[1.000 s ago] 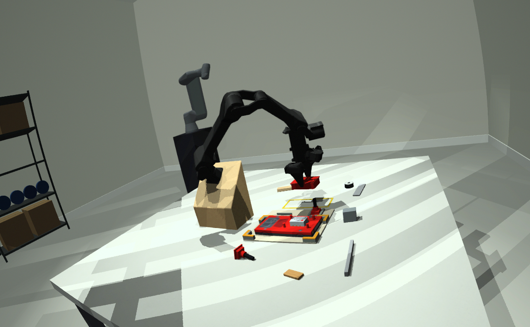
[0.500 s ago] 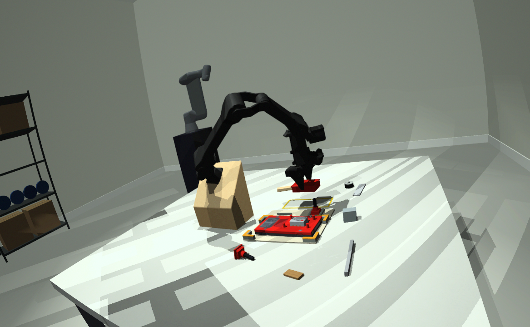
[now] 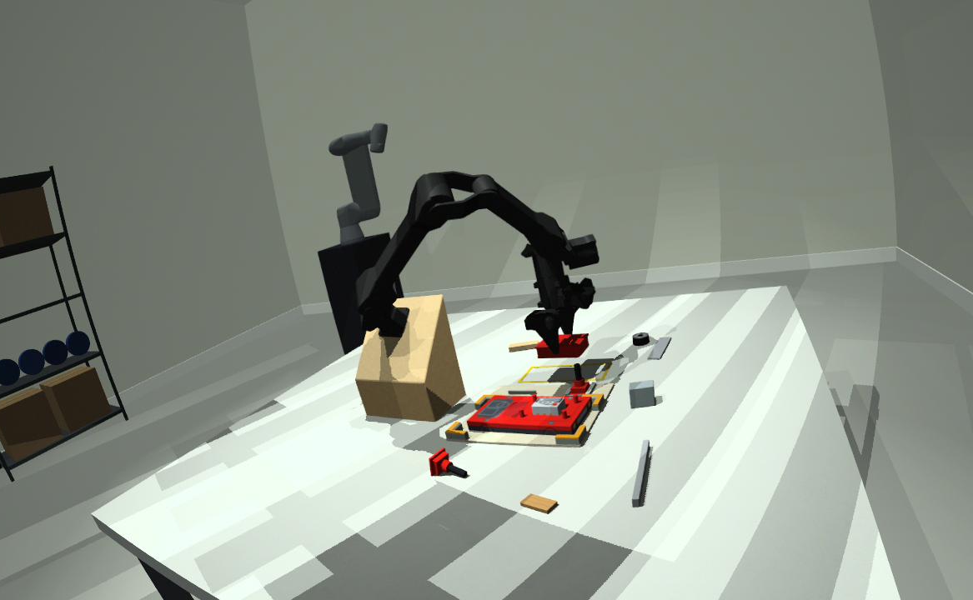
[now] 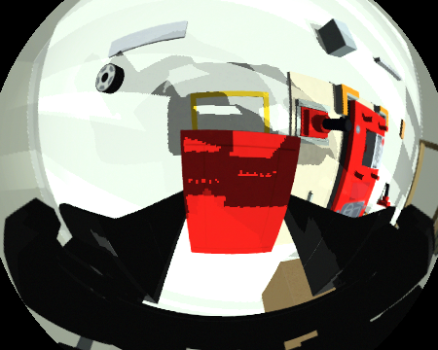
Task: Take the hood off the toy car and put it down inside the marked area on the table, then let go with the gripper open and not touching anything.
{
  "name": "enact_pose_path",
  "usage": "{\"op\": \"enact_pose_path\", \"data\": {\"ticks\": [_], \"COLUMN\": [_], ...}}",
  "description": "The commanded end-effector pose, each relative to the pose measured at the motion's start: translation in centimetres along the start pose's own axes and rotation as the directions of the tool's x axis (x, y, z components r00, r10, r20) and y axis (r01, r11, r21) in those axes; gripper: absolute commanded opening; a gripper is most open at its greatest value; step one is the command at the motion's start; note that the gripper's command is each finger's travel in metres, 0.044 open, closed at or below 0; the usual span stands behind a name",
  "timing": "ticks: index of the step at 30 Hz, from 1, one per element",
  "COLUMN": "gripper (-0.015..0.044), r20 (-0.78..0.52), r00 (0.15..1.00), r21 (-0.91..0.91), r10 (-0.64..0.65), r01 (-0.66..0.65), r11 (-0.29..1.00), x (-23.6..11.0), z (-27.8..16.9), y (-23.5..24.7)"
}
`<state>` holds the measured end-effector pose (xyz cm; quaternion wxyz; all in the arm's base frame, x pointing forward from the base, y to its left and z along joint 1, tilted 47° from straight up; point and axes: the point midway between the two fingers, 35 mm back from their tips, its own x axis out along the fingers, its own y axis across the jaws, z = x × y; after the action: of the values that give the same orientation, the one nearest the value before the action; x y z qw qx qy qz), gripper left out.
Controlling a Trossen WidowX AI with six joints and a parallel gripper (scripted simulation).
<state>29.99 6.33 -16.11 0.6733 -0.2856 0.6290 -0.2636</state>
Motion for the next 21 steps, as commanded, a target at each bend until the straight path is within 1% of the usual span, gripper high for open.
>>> {"op": "enact_pose_path", "data": {"ticks": [1,21], "gripper": [0.0000,0.0000], "r20": [0.000,0.000], "r00": [1.000,1.000], "r21": [-0.007,-0.007], "r10": [-0.005,-0.007], "r01": [0.005,0.007], "r11": [1.000,1.000], "x": [0.4,1.9], "z": [-0.1,-0.2], "y": [-0.1,-0.2]}}
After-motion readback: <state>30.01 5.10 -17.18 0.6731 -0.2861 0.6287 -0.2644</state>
